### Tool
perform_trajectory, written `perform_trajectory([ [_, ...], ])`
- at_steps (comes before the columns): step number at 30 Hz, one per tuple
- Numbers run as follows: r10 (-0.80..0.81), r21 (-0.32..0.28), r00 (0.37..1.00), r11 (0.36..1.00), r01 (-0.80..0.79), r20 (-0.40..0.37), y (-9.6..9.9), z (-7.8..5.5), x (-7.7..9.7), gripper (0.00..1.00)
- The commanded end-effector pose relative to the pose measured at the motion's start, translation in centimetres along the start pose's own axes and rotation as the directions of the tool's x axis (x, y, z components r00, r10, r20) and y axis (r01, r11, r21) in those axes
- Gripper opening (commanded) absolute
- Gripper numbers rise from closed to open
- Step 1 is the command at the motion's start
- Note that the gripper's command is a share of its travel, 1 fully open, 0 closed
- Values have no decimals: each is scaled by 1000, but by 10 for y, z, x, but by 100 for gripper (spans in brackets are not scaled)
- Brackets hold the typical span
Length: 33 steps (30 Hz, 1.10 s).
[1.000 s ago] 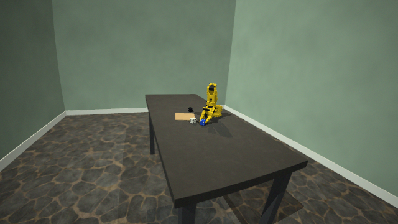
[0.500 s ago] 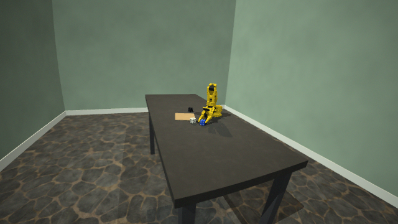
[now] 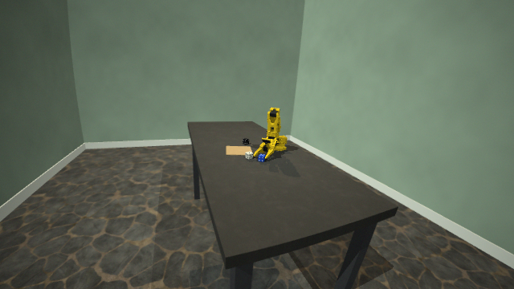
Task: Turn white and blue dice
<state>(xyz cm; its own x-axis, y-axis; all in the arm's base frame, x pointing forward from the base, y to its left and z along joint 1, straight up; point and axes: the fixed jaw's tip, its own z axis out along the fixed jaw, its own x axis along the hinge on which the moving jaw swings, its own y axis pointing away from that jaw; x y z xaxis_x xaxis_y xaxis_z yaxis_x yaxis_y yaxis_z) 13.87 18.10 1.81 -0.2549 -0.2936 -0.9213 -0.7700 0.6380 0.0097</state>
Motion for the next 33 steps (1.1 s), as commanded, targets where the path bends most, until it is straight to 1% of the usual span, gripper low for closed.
perform_trajectory([
  [1, -2, 7, 999, 1000, 2, 36, -2, 2, -7, 36],
  [10, -2, 7, 999, 1000, 2, 36, -2, 2, -10, 36],
  [15, -2, 7, 999, 1000, 2, 36, -2, 1, -21, 36],
  [19, -2, 7, 999, 1000, 2, 36, -1, -3, -33, 36],
  [21, -2, 7, 999, 1000, 2, 36, -1, -3, -33, 36],
  [28, -2, 7, 999, 1000, 2, 36, -1, -14, -49, 36],
  [33, -2, 7, 999, 1000, 2, 36, -1, -18, -53, 36],
])
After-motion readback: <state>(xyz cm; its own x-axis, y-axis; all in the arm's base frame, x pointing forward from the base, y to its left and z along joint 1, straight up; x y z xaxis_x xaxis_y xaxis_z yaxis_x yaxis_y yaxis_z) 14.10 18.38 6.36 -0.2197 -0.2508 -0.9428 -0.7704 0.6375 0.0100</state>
